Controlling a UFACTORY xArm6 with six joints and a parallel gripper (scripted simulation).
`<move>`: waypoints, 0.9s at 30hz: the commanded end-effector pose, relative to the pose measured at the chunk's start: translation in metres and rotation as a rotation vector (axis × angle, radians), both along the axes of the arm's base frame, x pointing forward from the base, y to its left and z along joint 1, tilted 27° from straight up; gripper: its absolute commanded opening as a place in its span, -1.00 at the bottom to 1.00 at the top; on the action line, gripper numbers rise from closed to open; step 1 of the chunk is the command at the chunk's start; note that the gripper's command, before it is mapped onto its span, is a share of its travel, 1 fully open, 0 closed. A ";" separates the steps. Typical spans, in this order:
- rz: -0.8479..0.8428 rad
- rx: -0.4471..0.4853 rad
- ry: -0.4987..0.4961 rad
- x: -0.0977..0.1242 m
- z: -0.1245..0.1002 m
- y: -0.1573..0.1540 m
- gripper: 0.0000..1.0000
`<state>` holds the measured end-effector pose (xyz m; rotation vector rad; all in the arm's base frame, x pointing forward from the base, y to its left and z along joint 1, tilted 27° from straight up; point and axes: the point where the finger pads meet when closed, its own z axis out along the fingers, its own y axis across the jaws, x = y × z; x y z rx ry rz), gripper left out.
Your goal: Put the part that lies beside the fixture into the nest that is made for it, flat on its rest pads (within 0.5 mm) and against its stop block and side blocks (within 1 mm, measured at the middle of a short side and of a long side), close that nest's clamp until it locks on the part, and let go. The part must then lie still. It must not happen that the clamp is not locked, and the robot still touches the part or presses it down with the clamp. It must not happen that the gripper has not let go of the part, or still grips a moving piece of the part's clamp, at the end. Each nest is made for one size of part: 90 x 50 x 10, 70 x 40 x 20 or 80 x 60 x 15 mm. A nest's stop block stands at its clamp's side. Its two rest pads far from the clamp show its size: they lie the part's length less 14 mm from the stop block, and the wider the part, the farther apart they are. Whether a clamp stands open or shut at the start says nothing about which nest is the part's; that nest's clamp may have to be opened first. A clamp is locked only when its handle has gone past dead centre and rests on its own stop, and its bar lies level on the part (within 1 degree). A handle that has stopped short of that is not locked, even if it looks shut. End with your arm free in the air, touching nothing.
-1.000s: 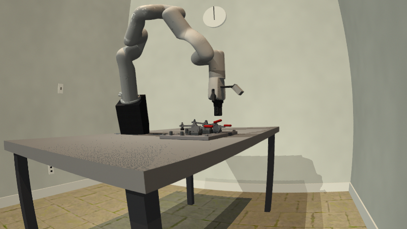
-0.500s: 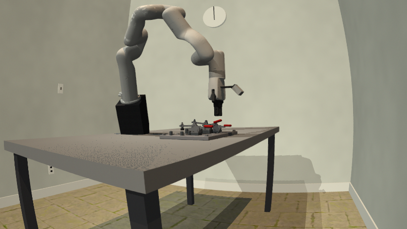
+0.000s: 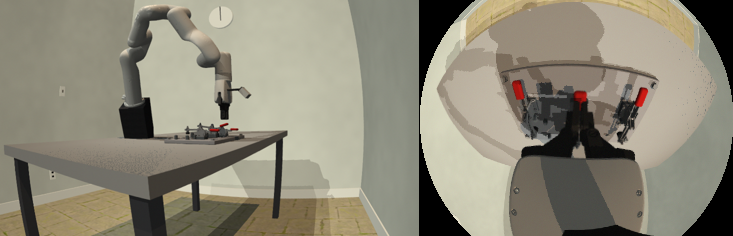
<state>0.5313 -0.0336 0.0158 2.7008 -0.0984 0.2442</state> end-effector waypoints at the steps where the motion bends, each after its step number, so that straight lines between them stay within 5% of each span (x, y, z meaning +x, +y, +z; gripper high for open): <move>1: 0.001 0.001 -0.004 0.002 -0.001 0.000 -1.00; 27: 0.001 0.001 -0.004 0.005 -0.009 -0.004 -1.00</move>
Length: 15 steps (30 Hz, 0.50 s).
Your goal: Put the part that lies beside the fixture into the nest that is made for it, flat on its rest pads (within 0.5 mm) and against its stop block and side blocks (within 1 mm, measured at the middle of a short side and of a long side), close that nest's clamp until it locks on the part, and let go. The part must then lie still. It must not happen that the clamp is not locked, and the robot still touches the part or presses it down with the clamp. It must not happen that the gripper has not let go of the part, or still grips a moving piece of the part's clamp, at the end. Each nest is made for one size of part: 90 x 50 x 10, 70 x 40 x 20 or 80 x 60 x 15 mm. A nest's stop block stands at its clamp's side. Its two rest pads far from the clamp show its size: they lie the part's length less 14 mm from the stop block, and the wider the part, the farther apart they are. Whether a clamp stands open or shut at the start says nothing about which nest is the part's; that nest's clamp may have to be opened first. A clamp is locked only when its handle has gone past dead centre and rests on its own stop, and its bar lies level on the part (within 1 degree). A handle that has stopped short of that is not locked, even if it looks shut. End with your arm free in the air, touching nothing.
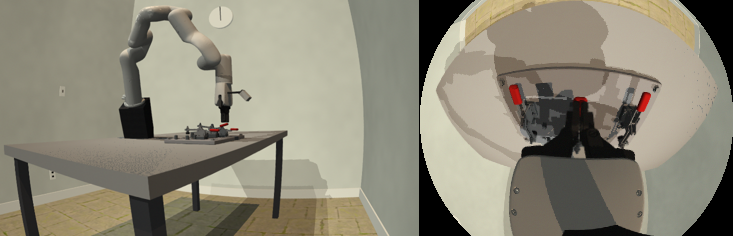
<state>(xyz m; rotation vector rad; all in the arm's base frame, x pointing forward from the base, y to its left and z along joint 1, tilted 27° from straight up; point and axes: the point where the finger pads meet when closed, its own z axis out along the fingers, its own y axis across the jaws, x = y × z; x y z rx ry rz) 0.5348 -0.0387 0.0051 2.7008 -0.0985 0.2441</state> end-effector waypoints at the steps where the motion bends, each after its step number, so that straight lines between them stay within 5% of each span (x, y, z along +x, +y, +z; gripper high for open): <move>1: 0.001 0.000 -0.004 0.001 0.002 0.001 -1.00; 15: 0.001 0.001 -0.004 0.002 0.000 0.000 -1.00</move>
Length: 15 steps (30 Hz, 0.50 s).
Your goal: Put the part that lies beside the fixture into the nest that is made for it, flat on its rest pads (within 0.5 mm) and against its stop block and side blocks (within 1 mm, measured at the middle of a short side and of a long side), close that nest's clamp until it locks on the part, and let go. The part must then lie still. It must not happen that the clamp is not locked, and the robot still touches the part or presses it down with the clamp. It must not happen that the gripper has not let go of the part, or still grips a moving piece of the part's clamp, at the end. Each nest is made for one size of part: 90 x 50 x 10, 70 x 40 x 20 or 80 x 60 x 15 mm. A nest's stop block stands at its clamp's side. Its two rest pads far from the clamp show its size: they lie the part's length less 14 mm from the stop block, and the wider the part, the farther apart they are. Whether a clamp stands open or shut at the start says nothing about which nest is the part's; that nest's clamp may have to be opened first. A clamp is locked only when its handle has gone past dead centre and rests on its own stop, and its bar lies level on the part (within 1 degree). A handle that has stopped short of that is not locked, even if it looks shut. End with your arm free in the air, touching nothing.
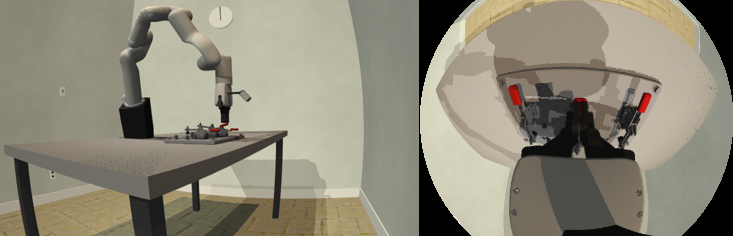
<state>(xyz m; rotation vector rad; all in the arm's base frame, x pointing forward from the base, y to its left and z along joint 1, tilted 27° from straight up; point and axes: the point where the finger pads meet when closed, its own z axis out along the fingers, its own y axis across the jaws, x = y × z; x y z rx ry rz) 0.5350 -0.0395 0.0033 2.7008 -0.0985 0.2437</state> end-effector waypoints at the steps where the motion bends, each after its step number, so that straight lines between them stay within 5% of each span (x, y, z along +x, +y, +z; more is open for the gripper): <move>1: 0.001 0.001 -0.004 0.001 0.002 0.001 -1.00; 15: 0.001 0.001 -0.004 0.002 0.000 0.000 -1.00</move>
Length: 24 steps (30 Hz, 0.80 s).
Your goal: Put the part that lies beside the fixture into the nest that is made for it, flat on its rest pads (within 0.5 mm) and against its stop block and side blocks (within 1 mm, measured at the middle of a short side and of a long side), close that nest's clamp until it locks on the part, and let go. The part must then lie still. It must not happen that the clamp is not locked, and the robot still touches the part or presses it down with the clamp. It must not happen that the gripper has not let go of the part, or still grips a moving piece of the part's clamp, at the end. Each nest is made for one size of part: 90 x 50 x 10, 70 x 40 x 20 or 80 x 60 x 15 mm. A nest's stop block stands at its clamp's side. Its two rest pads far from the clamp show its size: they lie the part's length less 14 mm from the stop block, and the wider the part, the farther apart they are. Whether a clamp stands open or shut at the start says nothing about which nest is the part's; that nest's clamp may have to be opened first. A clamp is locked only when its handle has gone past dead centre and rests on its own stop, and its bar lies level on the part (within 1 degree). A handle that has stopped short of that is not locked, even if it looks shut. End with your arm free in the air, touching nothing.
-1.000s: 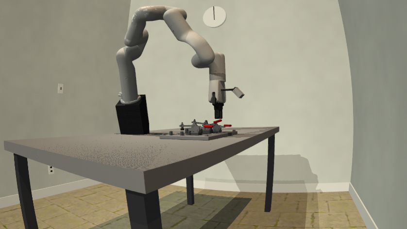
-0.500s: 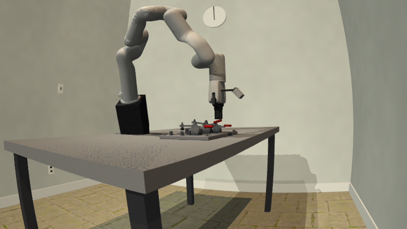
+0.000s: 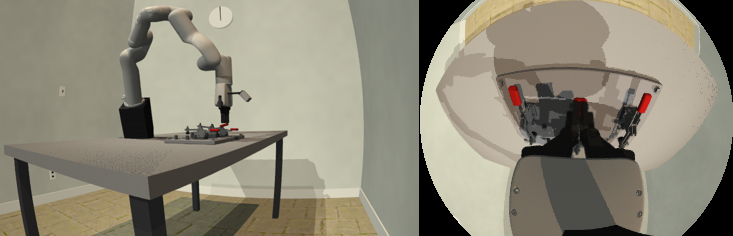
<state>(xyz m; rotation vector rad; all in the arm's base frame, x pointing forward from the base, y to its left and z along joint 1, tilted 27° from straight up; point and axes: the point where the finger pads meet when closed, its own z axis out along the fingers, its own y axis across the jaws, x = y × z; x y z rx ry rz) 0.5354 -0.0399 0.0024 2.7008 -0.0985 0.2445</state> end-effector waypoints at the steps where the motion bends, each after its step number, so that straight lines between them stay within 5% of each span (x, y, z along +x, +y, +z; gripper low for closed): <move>1: 0.001 0.000 -0.003 0.001 0.001 0.000 -1.00; 24: 0.001 0.000 -0.003 0.002 -0.001 -0.001 -1.00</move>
